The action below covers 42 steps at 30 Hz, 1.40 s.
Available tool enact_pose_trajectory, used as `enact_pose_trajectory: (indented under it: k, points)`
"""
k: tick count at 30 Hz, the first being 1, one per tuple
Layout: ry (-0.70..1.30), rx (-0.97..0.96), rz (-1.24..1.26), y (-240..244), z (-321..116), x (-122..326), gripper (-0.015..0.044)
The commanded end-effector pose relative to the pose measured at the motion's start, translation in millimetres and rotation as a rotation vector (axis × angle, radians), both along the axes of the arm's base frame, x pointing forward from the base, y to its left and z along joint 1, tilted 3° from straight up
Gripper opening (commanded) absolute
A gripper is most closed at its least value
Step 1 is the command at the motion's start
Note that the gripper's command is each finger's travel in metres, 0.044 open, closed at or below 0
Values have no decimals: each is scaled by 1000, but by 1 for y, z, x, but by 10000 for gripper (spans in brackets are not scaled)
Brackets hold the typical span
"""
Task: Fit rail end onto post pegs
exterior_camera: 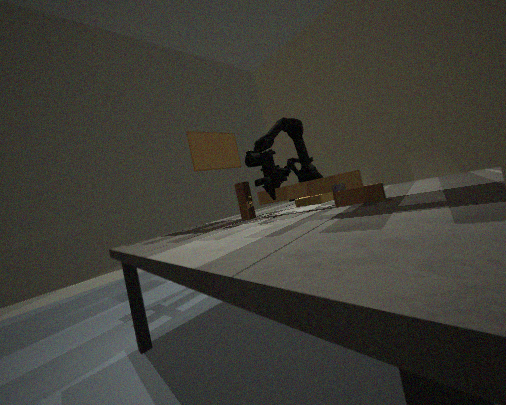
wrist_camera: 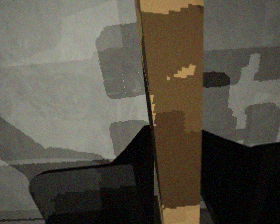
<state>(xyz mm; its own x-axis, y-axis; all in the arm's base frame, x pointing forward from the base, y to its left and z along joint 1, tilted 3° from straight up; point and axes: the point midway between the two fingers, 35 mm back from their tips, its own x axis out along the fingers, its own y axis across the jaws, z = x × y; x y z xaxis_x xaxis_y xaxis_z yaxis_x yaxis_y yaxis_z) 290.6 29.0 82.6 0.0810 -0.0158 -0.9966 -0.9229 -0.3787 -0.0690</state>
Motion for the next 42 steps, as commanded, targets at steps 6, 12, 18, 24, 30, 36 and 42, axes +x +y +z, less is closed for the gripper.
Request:
enact_pose_trajectory:
  k: [6,12,18,24,30,36,42]
  points:
    - [-4,4,-2,0,1,0,0]
    - [-4,4,-2,0,-1,-1,0]
    - [-4,4,-2,0,0,-1,0]
    - [-4,4,-2,0,1,-1,0]
    - [-4,4,-2,0,1,-1,0]
    - [-4,3,-2,-2,1,0,0]
    - [-4,3,-2,-3,0,0,0]
